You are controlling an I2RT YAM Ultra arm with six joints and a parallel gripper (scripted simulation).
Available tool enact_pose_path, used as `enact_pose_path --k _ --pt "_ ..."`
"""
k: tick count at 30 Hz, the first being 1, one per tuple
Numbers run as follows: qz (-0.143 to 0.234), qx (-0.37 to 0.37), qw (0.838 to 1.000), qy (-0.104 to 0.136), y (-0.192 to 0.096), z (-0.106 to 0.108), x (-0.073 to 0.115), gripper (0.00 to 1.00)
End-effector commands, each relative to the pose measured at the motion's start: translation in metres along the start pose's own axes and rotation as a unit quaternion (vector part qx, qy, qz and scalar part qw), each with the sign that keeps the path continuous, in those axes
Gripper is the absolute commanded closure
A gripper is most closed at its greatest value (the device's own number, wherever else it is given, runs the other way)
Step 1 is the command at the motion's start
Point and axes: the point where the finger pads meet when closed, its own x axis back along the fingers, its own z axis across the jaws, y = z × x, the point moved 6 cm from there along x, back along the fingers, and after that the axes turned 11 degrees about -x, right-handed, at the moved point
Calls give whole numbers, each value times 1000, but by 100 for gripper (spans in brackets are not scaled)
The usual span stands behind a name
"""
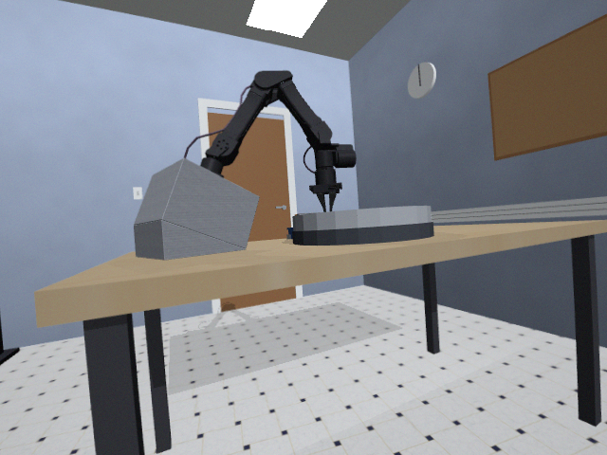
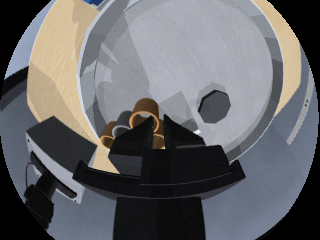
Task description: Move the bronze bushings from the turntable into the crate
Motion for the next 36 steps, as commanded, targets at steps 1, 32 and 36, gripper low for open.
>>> enact_pose_path --k 1,32,36 --pt "-3 4 1000 -4 7 -5 -4 85" --pt "-1 3 1000 -2 5 -3 -8 85" --pt "-1 2 1000 -1 4 -2 -9 85"
